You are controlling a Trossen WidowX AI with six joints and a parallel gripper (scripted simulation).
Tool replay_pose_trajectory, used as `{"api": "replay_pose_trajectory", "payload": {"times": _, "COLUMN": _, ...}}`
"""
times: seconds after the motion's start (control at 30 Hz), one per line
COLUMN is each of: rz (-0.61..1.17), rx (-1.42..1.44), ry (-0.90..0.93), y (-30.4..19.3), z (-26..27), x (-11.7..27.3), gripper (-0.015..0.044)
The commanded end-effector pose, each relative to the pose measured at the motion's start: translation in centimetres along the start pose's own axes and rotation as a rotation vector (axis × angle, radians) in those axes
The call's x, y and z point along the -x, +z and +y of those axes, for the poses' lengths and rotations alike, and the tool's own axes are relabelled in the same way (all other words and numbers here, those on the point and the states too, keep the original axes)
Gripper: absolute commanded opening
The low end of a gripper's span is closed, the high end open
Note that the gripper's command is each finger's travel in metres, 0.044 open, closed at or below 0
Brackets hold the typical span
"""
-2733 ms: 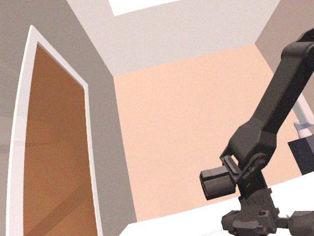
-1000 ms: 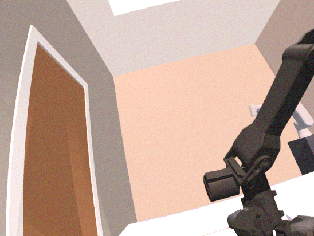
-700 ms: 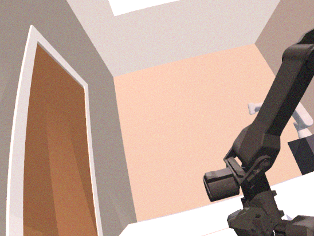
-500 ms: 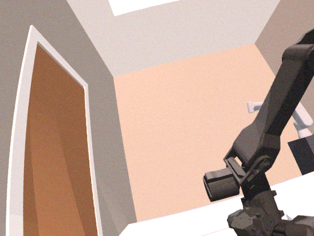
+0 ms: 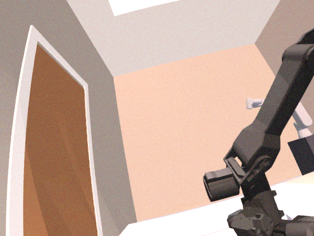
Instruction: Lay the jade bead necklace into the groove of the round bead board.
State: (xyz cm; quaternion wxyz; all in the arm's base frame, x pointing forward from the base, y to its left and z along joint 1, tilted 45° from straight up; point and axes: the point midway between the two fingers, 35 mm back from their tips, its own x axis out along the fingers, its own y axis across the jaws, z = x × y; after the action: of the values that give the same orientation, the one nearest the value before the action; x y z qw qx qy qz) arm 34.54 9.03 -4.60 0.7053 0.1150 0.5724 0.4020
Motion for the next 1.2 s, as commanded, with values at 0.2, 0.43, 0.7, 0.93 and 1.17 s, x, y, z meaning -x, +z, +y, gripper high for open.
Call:
{"api": "replay_pose_trajectory", "payload": {"times": 0.2, "rz": 0.000, "rx": 0.000, "ry": 0.000, "y": 0.0, "z": 0.0, "x": 0.0, "gripper": 0.0000}}
{"api": "replay_pose_trajectory", "payload": {"times": 0.43, "rz": 0.003, "rx": -0.009, "ry": 0.004, "y": -0.2, "z": 0.1, "x": 0.6, "gripper": 0.0000}}
{"api": "replay_pose_trajectory", "payload": {"times": 0.7, "rz": 0.003, "rx": -0.009, "ry": 0.004, "y": 0.5, "z": -1.1, "x": 0.6, "gripper": 0.0000}}
{"api": "replay_pose_trajectory", "payload": {"times": 0.93, "rz": 0.003, "rx": -0.009, "ry": 0.004, "y": 0.5, "z": -1.1, "x": 0.4, "gripper": 0.0000}}
{"api": "replay_pose_trajectory", "payload": {"times": 1.17, "rz": 0.002, "rx": -0.005, "ry": 0.001, "y": 0.5, "z": -1.1, "x": 0.2, "gripper": 0.0053}}
